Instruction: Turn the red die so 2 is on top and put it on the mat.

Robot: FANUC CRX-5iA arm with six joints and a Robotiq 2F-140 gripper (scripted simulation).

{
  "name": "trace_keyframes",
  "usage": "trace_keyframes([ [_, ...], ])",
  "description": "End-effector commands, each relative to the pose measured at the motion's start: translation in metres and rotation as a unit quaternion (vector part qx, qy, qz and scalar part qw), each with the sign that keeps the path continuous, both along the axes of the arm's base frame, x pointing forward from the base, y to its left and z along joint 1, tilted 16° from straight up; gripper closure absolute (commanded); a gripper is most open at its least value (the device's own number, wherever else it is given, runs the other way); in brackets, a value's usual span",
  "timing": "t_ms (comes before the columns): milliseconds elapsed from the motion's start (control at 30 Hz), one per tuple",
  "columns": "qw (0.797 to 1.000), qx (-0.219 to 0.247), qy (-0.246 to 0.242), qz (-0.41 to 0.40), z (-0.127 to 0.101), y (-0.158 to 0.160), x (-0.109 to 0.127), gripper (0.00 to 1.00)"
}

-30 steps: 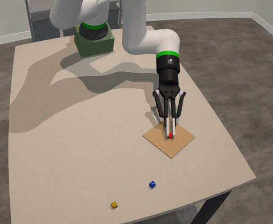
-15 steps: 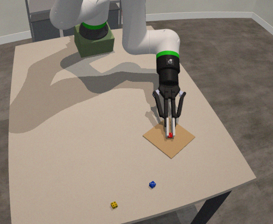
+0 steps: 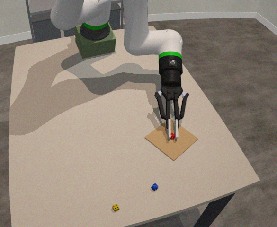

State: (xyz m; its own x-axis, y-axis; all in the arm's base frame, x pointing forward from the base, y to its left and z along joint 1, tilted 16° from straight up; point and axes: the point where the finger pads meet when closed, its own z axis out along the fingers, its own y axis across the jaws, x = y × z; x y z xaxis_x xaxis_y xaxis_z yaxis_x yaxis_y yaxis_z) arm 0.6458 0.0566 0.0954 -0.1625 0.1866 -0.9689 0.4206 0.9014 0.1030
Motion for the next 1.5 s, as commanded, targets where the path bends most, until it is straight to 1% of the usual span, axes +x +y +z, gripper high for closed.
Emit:
trace_keyframes([
  [0,1.0,0.0,0.0,0.0,0.0001,0.0001,0.0,0.78],
  [33,1.0,0.0,0.0,0.0,0.0001,0.0001,0.0,0.78],
  [67,1.0,0.0,0.0,0.0,0.0001,0.0001,0.0,0.75],
  [133,1.0,0.0,0.0,0.0,0.0001,0.0001,0.0,0.75],
  [167,1.0,0.0,0.0,0.0,0.0001,0.0001,0.0,0.73],
  [1467,1.0,0.0,0.0,0.0,0.0001,0.0001,0.0,0.73],
])
